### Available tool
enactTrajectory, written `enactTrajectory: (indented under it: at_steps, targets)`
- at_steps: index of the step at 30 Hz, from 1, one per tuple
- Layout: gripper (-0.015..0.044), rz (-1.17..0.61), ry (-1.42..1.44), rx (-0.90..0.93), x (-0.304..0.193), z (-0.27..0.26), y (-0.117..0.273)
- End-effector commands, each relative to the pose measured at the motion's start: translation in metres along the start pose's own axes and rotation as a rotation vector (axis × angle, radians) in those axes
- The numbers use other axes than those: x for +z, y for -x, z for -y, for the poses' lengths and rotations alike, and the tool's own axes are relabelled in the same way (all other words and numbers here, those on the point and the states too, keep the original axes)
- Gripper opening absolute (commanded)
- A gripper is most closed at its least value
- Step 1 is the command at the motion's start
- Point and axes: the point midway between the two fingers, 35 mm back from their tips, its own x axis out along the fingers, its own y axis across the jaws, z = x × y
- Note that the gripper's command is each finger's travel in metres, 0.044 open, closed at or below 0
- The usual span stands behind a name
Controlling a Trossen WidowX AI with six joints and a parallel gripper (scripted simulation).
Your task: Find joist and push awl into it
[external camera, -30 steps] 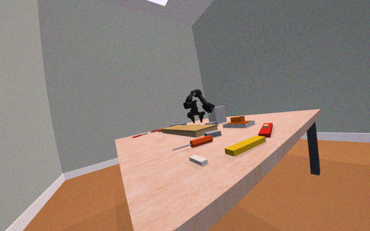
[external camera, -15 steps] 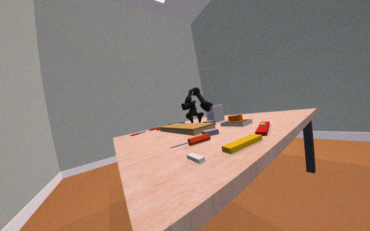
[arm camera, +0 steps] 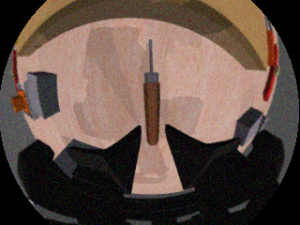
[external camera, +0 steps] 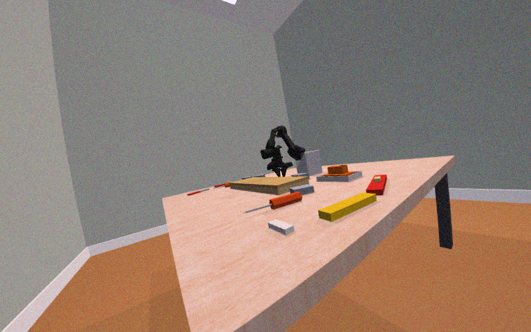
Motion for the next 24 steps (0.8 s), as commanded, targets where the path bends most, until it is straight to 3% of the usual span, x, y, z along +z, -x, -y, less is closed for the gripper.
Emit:
enactTrajectory:
  at_steps: [1, 9, 24]
  targets:
    - [0.0072, 0.000, 0.006, -0.006, 0.000, 0.001, 0.000]
    - [0.0000, 0.001, 0.006, -0.005, 0.001, 0.001, 0.002]
    - [0.0000, 0.014, 0.012, 0.026, 0.007, -0.005, 0.057]
